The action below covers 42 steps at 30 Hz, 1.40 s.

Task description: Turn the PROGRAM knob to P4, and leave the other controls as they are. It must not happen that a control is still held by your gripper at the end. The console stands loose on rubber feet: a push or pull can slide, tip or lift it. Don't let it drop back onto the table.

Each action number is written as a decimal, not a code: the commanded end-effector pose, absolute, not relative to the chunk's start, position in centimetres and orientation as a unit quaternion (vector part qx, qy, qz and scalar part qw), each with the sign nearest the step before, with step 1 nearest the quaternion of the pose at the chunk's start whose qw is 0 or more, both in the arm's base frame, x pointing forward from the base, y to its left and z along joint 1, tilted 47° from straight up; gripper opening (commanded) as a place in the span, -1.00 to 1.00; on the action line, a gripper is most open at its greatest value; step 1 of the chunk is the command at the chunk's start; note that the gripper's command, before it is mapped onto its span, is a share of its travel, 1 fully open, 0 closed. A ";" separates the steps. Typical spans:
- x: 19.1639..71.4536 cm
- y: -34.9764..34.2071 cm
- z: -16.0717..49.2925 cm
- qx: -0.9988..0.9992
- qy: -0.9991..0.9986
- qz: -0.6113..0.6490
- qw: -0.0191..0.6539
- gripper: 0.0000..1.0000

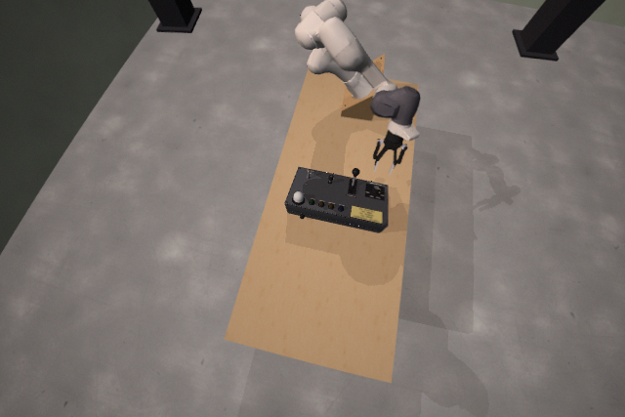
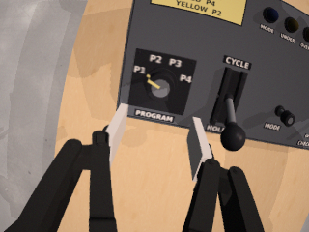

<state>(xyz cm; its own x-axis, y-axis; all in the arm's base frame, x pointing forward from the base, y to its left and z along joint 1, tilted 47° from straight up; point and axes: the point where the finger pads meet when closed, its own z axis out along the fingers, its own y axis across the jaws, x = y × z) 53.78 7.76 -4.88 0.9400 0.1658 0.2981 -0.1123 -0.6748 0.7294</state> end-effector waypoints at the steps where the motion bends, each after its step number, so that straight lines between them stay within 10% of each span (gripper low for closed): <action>1: 53.8 7.8 -5.0 0.900 0.011 0.173 0.401 -0.12; 2: 53.8 7.8 -5.0 0.900 0.011 0.173 0.401 -0.12; 3: 53.8 7.8 -5.0 0.900 0.011 0.173 0.401 1.00; 42: 59.0 8.6 -3.2 0.899 0.011 0.174 0.402 1.00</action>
